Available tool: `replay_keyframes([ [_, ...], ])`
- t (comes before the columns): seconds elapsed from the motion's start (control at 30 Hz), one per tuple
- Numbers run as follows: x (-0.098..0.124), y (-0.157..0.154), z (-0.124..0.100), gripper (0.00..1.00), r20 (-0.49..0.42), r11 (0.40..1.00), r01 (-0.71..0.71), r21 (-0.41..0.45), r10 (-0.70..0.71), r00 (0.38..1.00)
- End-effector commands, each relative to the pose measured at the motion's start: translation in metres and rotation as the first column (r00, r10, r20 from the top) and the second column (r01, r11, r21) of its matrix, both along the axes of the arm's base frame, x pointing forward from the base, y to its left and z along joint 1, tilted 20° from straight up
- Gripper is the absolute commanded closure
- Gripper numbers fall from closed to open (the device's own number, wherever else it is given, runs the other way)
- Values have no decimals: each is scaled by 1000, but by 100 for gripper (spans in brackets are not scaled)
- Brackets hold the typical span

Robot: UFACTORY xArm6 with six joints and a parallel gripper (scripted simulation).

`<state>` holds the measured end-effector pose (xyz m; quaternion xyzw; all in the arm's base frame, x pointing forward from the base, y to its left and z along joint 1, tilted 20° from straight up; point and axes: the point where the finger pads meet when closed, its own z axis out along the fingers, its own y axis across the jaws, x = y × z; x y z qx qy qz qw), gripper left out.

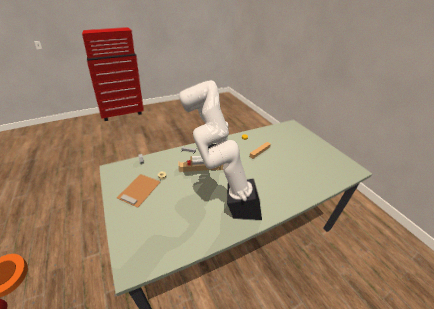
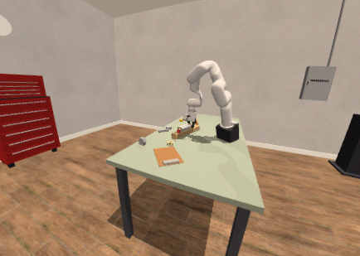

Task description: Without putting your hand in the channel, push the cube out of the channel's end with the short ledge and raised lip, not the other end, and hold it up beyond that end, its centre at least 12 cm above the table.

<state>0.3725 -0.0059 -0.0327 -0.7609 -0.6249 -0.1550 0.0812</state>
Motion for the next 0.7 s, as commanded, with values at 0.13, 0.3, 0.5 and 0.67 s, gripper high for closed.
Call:
replay_keyframes([
  [0.13,1,0,1,62,3,1000,1,-1,-1,1000],
  [0.3,1,-1,4,62,3,1000,1,-1,-1,1000],
  [0.5,-2,-8,24,62,3,1000,1,-1,-1,1000],
  [0.67,-7,-20,59,62,3,1000,1,-1,-1,1000],
])
